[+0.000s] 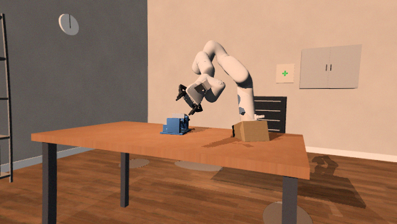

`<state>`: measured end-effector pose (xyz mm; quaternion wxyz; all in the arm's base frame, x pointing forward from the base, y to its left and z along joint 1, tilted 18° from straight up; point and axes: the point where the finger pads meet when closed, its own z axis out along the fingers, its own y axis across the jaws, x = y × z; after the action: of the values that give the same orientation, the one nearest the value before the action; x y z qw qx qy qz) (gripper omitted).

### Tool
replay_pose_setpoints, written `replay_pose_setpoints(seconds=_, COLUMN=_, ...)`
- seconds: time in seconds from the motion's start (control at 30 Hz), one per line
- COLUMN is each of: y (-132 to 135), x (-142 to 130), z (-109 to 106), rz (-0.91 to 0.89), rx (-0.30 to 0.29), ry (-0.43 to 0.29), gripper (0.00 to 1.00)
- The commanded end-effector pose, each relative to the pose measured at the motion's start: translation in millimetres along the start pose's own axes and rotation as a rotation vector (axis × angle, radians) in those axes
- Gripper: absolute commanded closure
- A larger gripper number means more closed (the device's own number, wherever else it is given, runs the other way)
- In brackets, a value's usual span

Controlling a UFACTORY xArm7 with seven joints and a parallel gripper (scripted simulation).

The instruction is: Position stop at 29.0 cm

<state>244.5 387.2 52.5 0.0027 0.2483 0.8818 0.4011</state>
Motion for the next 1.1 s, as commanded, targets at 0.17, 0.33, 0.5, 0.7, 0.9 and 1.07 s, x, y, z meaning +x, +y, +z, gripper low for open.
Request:
replay_pose_setpoints(seconds=0.17, y=-2, x=-17, z=3, rz=0.057, rx=0.042, ry=-0.032, gripper=0.00)
replay_pose_setpoints(seconds=0.33, y=-2, x=-17, z=3, rz=0.057, rx=0.042, ry=-0.032, gripper=0.00)
replay_pose_setpoints(seconds=0.5, y=-2, x=-17, z=3, rz=0.057, rx=0.042, ry=-0.032, gripper=0.00)
replay_pose_setpoints(seconds=0.7, y=-6, x=-49, z=2, rz=0.164, rx=0.101, ry=-0.096, gripper=0.00)
replay_pose_setpoints(seconds=0.9, y=-6, x=-49, z=2, rz=0.164, rx=0.101, ry=-0.096, gripper=0.00)
replay_pose_setpoints(seconds=1.07, y=-6, x=-49, z=2, rz=0.164, rx=0.101, ry=-0.096, gripper=0.00)
